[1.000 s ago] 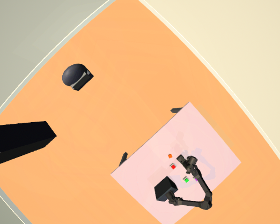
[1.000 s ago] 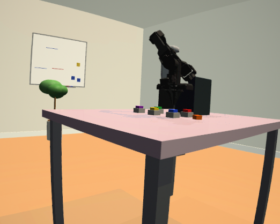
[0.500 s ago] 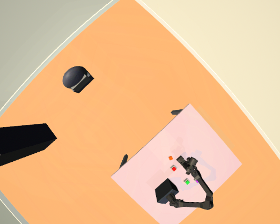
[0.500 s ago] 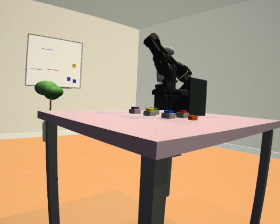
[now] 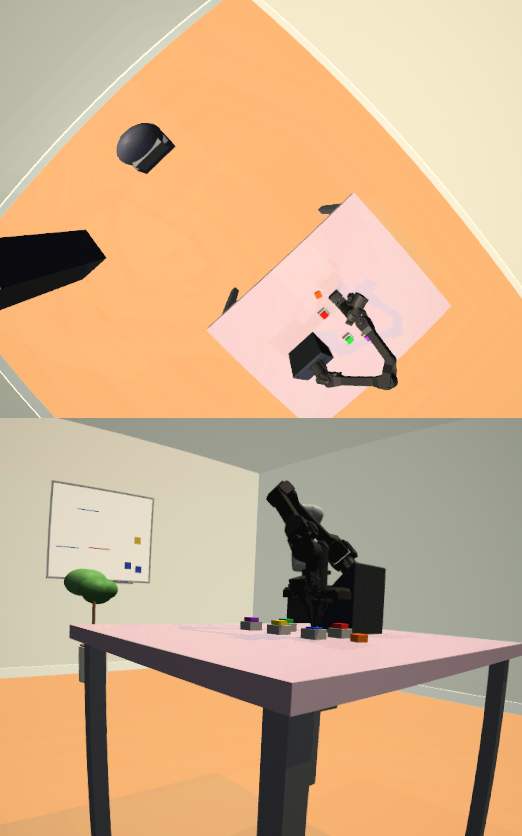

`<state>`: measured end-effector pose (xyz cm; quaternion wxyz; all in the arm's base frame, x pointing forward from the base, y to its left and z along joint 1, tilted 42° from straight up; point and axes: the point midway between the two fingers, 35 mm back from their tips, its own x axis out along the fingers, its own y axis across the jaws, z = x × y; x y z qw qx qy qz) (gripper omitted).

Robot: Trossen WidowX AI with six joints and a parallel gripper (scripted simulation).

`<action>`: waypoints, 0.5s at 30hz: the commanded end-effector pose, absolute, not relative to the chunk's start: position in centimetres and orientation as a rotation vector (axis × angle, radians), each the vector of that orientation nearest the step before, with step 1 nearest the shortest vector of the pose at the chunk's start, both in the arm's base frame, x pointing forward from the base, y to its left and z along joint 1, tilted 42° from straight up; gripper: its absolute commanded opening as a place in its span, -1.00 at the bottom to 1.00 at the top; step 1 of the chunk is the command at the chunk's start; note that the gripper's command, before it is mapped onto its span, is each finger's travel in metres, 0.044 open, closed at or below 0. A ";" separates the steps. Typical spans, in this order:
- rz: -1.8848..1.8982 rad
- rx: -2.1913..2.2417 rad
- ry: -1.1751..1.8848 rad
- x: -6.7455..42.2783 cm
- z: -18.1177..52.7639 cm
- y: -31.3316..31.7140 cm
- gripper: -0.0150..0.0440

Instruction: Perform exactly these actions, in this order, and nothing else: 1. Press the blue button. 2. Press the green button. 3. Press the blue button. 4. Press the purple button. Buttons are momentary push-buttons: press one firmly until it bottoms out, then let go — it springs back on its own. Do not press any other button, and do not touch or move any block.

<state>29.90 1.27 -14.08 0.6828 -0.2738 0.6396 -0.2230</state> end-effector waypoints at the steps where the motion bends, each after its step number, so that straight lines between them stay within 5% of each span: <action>1: -0.498 -0.622 1.436 29.9 -14.1 1.2 -0.42; 15: -0.495 -0.619 1.436 29.6 -10.5 4.5 -0.42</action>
